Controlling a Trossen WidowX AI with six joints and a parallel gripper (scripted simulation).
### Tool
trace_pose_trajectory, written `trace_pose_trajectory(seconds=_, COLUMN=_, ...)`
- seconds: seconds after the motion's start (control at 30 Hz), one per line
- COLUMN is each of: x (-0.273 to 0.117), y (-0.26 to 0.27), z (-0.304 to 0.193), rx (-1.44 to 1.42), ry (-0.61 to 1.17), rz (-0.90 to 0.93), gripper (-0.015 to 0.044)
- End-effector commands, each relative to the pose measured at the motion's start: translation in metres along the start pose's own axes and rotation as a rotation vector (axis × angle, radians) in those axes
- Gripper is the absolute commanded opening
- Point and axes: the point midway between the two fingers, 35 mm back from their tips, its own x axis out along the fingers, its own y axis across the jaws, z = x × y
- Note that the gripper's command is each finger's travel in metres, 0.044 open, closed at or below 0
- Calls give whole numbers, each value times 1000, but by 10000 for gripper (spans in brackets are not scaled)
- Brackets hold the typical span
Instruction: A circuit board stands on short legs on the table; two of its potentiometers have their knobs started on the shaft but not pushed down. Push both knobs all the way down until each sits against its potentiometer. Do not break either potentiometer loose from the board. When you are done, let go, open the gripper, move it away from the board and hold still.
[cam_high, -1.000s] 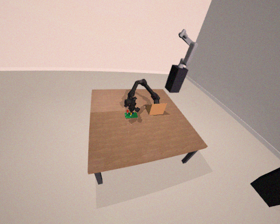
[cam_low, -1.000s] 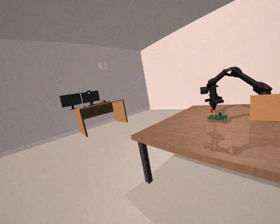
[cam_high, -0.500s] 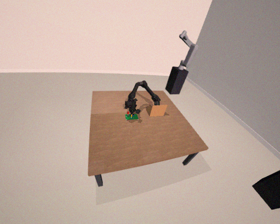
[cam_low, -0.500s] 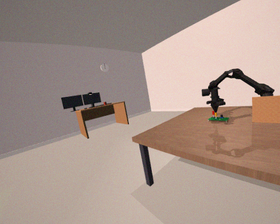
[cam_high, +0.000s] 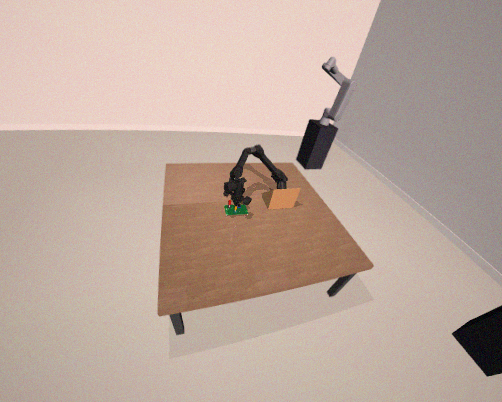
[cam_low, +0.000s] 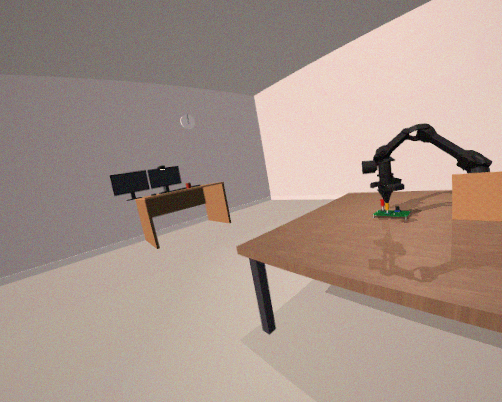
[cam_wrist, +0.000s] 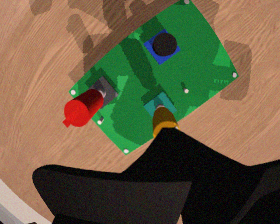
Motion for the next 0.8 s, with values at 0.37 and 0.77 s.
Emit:
trace_pose_trajectory(seconds=0.37, x=9, y=1, z=0, rx=2, ry=-4, rz=1, gripper=0)
trace_pose_trajectory(seconds=0.77, x=11, y=1, z=0, rx=2, ry=-4, rz=1, gripper=0)
